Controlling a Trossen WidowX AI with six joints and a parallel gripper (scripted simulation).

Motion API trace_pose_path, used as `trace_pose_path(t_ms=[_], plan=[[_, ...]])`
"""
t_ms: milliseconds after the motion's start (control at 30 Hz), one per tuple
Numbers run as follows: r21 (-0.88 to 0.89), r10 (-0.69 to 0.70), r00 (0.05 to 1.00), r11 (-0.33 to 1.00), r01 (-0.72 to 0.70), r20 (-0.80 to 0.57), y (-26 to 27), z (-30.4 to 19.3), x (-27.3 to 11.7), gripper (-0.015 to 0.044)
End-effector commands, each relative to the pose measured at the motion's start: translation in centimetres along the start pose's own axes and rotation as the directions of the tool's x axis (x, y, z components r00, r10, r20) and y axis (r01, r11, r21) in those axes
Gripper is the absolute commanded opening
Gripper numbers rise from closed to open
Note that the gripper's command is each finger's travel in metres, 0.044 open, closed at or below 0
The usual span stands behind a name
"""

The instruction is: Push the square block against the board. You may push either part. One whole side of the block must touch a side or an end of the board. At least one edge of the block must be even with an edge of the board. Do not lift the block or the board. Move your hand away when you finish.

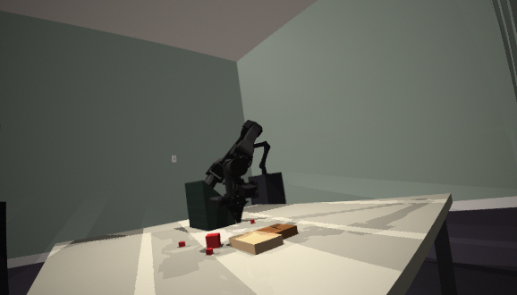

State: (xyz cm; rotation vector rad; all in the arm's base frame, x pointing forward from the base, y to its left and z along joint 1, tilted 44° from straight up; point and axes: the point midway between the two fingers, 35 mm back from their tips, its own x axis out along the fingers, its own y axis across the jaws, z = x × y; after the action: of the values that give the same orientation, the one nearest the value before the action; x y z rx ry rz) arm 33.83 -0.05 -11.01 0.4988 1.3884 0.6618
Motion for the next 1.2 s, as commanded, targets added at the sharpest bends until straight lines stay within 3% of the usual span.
trace_pose_path(t_ms=[0, 200, 1167], plan=[[0.027, -0.003, 1.000, 1.000, 0.003, -0.002, -0.2, -0.3, 0.1, 0.0000], [0.027, 0.000, 1.000, 1.000, 0.000, -0.002, -0.1, -0.4, 5.6, 0.0000], [0.026, -0.001, 1.000, 1.000, 0.001, -0.001, -0.2, 1.8, 5.6, 0.0000]])
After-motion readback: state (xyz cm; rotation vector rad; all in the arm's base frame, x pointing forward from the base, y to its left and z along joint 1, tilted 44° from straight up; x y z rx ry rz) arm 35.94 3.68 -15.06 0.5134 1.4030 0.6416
